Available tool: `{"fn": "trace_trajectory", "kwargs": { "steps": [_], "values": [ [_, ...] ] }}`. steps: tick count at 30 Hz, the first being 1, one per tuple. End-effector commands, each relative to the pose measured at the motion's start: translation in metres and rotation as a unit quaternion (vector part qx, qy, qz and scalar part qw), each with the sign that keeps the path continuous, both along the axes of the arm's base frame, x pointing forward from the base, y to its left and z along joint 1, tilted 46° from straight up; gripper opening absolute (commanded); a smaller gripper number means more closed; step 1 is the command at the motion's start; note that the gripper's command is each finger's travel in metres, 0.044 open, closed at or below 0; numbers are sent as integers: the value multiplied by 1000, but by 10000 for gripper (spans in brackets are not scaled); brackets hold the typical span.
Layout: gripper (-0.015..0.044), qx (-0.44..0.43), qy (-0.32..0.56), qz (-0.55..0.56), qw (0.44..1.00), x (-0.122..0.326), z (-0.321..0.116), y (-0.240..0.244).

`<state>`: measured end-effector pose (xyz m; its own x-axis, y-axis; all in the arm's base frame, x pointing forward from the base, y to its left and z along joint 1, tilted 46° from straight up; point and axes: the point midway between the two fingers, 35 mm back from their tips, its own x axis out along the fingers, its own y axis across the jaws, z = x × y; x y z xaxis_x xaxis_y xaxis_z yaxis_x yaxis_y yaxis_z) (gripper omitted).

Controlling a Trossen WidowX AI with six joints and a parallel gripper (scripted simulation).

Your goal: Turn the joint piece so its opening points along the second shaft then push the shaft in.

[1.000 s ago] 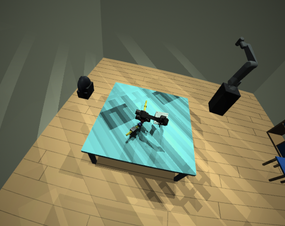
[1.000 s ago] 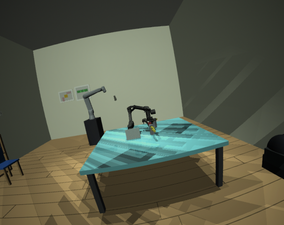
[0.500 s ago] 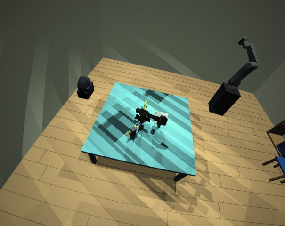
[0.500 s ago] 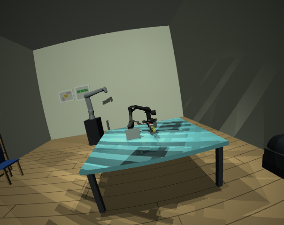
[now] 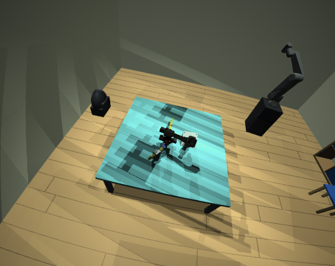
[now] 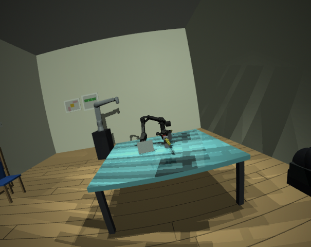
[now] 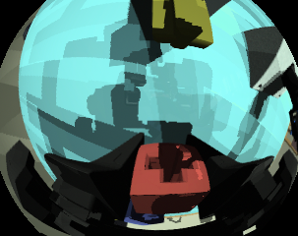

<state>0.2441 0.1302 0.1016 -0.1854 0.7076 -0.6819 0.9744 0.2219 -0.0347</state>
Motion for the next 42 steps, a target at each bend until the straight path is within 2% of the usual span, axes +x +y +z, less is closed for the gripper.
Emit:
{"fn": "trace_trajectory", "kwargs": {
  "steps": [1, 4, 6, 17, 33, 39, 42],
  "values": [
    [79, -1, 0, 0, 1000, 0, 0, 0],
    [147, -1, 0, 0, 1000, 0, 0, 0],
    [147, -1, 0, 0, 1000, 0, 0, 0],
    [436, -1, 0, 0, 1000, 0, 0, 0],
    [440, -4, -1, 0, 1000, 0, 1, -1],
    [440, -90, -24, -4, 996, 3, 21, -16],
    [440, -105, -27, -1, 994, 3, 24, -17]
  ]
}}
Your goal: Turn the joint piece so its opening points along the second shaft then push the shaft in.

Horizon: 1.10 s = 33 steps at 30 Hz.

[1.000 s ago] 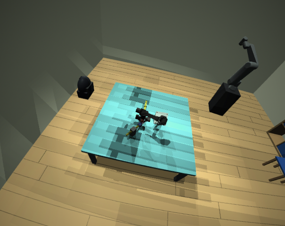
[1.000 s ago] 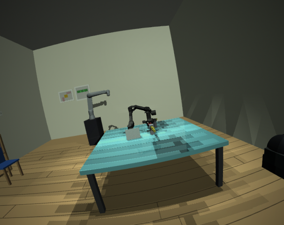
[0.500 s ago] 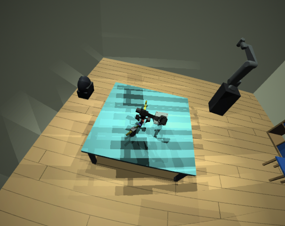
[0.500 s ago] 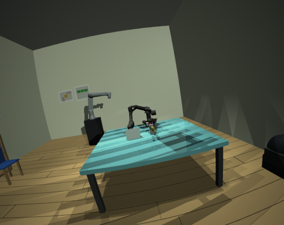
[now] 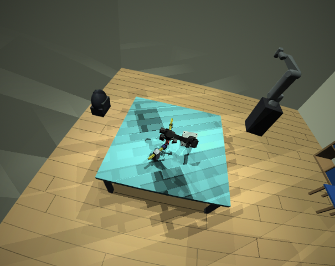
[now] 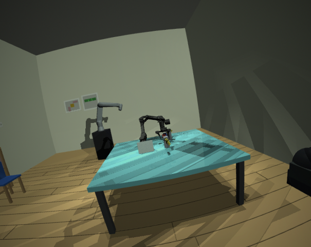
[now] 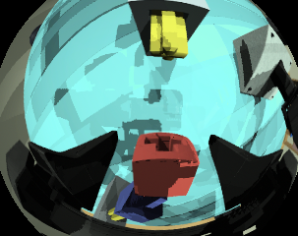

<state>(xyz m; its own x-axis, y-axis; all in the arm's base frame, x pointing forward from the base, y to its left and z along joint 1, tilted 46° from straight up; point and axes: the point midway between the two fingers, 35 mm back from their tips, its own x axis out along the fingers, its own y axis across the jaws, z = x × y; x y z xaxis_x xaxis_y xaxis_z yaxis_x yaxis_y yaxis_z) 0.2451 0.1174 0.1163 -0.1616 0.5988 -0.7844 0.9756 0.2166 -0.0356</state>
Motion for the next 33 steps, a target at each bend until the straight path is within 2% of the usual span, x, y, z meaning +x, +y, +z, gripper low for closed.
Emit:
{"fn": "trace_trajectory", "kwargs": {
  "steps": [1, 9, 21, 33],
  "values": [
    [440, -33, -11, 0, 999, 3, 9, -5],
    [440, -30, -19, 7, 999, 4, 11, -7],
    [440, 11, -170, 129, 977, 18, 50, -49],
    [440, 22, -324, 248, 913, 20, 89, -93]
  ]
}}
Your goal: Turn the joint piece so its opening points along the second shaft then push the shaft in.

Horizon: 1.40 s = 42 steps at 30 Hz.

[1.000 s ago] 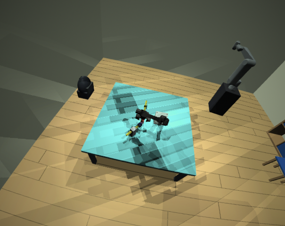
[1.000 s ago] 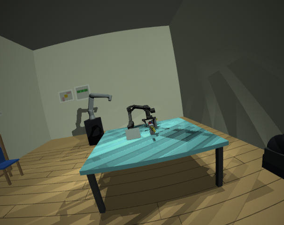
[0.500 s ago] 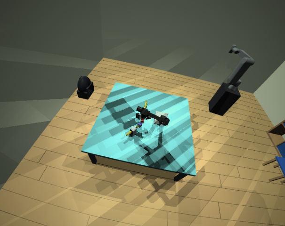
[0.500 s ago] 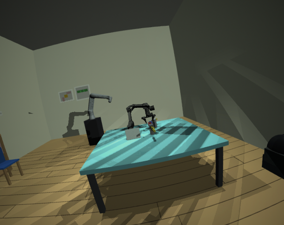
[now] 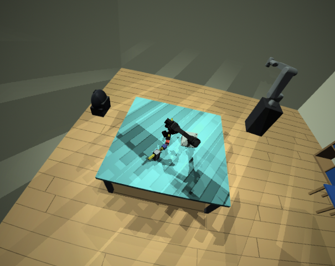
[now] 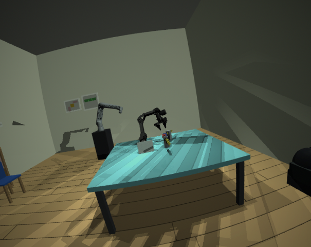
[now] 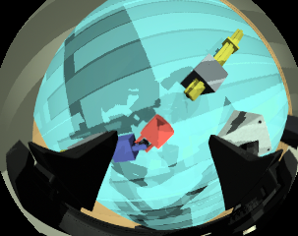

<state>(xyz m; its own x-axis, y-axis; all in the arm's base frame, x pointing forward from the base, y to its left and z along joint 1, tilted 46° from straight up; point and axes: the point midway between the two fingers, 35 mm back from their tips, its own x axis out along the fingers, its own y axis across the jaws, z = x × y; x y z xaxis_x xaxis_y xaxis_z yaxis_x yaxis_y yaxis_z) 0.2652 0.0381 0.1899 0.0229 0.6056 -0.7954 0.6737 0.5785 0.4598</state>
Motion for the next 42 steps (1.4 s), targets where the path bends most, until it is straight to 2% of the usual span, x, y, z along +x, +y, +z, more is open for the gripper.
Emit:
{"fn": "trace_trajectory", "kwargs": {
  "steps": [1, 4, 16, 29, 42],
  "values": [
    [440, 1, -71, 49, 996, 0, 18, -17],
    [440, 0, -92, 64, 994, -1, 23, -22],
    [440, 2, -73, 50, 996, 2, 19, -24],
    [440, 45, 108, -69, 991, 11, -31, -35],
    [440, 72, 290, -179, 937, 10, -81, -43]
  ]
}}
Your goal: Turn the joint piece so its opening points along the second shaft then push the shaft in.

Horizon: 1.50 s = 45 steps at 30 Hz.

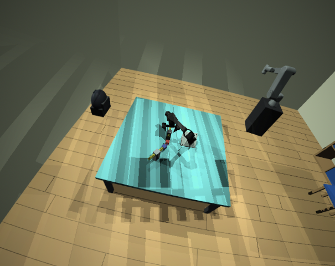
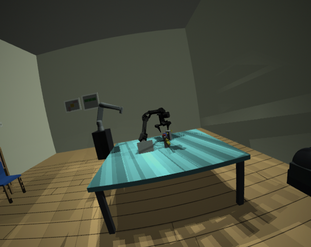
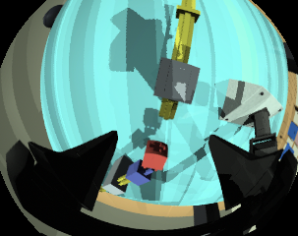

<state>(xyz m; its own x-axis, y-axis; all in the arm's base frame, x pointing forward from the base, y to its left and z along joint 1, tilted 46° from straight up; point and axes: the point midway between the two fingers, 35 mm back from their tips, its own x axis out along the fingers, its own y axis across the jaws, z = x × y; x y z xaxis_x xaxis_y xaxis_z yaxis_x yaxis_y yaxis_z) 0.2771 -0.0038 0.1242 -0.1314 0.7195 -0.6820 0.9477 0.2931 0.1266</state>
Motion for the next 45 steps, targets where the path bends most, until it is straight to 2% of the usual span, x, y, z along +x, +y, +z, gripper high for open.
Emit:
{"fn": "trace_trajectory", "kwargs": {
  "steps": [1, 16, 30, 45],
  "values": [
    [440, 11, 70, -37, 997, -3, -17, -2],
    [440, 13, 64, -31, 997, -1, -19, -4],
    [440, 32, -113, 129, 985, 23, -61, -53],
    [440, 56, -289, 301, 907, 34, -116, -108]
  ]
}}
